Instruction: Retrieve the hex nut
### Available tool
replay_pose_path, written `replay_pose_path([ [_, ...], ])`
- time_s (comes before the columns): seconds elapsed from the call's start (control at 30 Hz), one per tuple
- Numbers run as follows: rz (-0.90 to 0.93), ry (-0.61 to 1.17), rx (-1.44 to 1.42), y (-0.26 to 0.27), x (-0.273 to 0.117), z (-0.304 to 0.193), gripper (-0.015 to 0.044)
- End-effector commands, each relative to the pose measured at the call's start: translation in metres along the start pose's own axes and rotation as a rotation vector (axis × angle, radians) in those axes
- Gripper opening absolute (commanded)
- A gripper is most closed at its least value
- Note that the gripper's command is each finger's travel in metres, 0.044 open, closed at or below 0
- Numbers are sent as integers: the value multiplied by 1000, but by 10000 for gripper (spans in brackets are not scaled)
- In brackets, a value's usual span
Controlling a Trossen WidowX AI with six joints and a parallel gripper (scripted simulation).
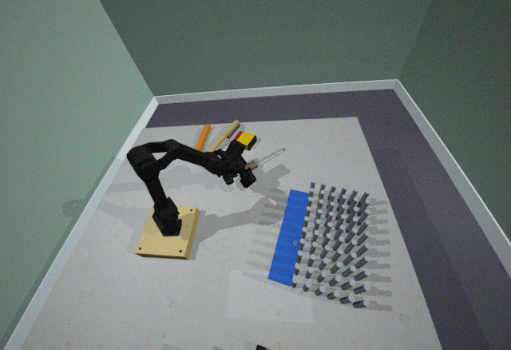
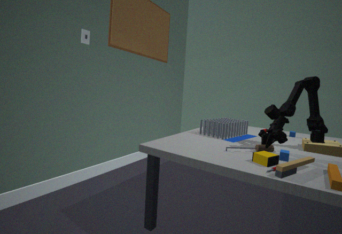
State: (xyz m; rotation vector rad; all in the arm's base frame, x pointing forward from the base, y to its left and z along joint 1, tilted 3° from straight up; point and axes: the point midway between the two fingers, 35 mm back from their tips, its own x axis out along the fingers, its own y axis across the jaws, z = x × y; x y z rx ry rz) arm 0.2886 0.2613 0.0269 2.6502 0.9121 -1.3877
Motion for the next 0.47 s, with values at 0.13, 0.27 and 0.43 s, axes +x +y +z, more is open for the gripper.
replay_pose_path([
  [0.13,0,1,0,0,0,0,210],
  [0.27,0,1,0,0,0,0,315],
  [0.43,0,1,0,0,0,0,440],
])
